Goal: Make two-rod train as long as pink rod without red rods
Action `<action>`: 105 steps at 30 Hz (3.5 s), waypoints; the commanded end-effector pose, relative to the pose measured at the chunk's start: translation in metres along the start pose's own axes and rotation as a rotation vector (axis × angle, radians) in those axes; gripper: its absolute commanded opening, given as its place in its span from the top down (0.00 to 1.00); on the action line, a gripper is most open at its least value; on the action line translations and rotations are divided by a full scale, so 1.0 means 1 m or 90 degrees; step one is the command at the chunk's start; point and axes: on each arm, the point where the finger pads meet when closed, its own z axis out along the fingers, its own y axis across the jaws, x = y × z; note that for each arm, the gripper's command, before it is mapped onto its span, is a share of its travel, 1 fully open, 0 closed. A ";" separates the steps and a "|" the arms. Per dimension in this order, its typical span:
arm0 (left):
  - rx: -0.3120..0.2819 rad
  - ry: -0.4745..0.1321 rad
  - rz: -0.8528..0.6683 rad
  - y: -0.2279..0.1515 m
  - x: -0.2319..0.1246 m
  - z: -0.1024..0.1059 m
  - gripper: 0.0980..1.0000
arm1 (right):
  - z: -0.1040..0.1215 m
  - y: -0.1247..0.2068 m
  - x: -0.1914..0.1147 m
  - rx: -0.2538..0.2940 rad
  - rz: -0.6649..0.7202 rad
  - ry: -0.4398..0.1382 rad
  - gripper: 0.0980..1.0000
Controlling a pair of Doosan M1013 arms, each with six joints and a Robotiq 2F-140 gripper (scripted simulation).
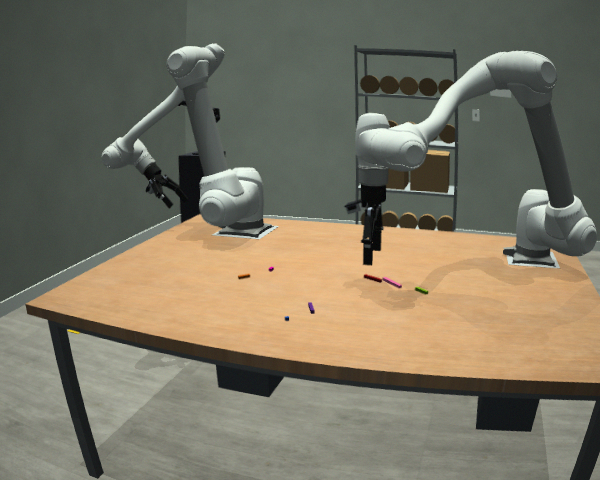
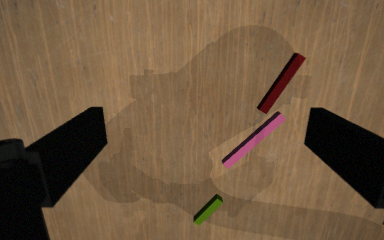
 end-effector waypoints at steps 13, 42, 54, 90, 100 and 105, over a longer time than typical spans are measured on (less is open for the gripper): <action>0.002 0.003 0.000 0.047 -0.145 0.033 0.00 | 0.000 0.000 0.000 0.000 0.000 0.001 0.00; 0.002 0.003 0.000 0.048 -0.146 0.033 0.00 | 0.000 0.000 0.000 0.000 0.000 0.001 0.00; 0.002 0.003 0.000 0.048 -0.146 0.033 0.00 | 0.000 0.000 0.000 0.000 0.000 0.001 0.00; 0.002 0.003 0.000 0.048 -0.146 0.033 0.00 | 0.000 0.000 0.000 0.000 0.000 0.001 0.00; 0.002 0.003 0.000 0.048 -0.146 0.033 0.00 | 0.000 0.000 0.000 0.000 0.000 0.001 0.00; 0.002 0.003 0.000 0.048 -0.146 0.033 0.00 | 0.000 0.000 0.000 0.000 0.000 0.001 0.00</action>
